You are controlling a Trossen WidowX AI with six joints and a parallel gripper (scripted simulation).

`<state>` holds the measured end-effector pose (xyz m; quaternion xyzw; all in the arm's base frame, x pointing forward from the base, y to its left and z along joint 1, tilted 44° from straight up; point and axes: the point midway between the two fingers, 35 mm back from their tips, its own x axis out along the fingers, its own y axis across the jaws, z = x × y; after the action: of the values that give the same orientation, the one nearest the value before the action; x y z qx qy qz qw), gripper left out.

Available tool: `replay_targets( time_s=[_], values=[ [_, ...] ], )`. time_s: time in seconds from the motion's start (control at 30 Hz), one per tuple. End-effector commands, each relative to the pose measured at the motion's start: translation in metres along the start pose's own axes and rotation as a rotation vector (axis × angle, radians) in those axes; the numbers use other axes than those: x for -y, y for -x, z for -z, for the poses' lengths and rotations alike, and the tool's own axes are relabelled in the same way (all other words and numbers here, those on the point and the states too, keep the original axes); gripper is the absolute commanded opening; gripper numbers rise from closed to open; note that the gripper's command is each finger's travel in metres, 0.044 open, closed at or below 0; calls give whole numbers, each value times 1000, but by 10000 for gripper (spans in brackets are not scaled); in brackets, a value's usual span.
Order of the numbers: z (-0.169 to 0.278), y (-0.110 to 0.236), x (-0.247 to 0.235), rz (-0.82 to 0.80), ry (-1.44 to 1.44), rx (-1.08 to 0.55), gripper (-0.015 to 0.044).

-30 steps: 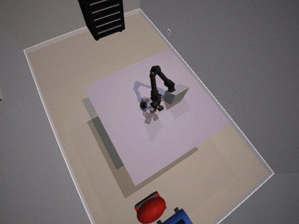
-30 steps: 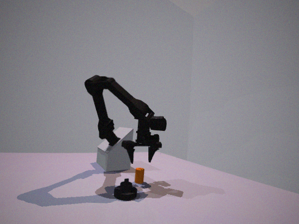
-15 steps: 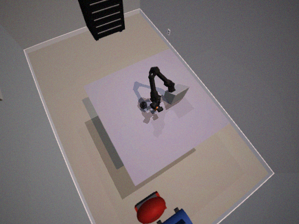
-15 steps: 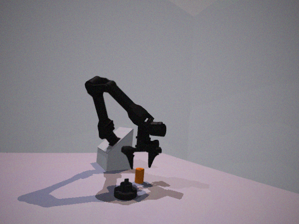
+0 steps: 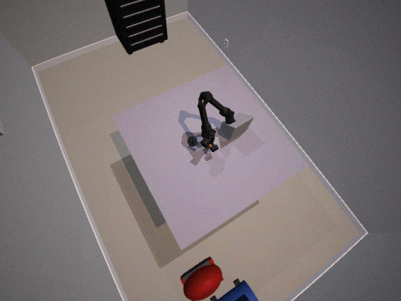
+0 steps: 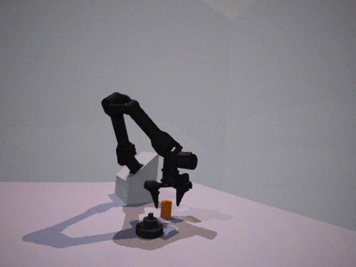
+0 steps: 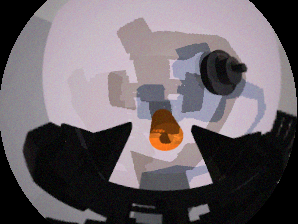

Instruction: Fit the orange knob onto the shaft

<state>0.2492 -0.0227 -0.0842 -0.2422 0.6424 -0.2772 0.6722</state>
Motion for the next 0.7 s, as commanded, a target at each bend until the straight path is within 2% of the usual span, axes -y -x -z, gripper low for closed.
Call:
replay_targets(
  time_s=[0.0,0.53,0.67],
  values=[
    [2,-7,1,7,6,-2,440],
    [4,-30,3,12,6,-3,440],
    [4,-30,3,12,6,-3,335]
  ],
)
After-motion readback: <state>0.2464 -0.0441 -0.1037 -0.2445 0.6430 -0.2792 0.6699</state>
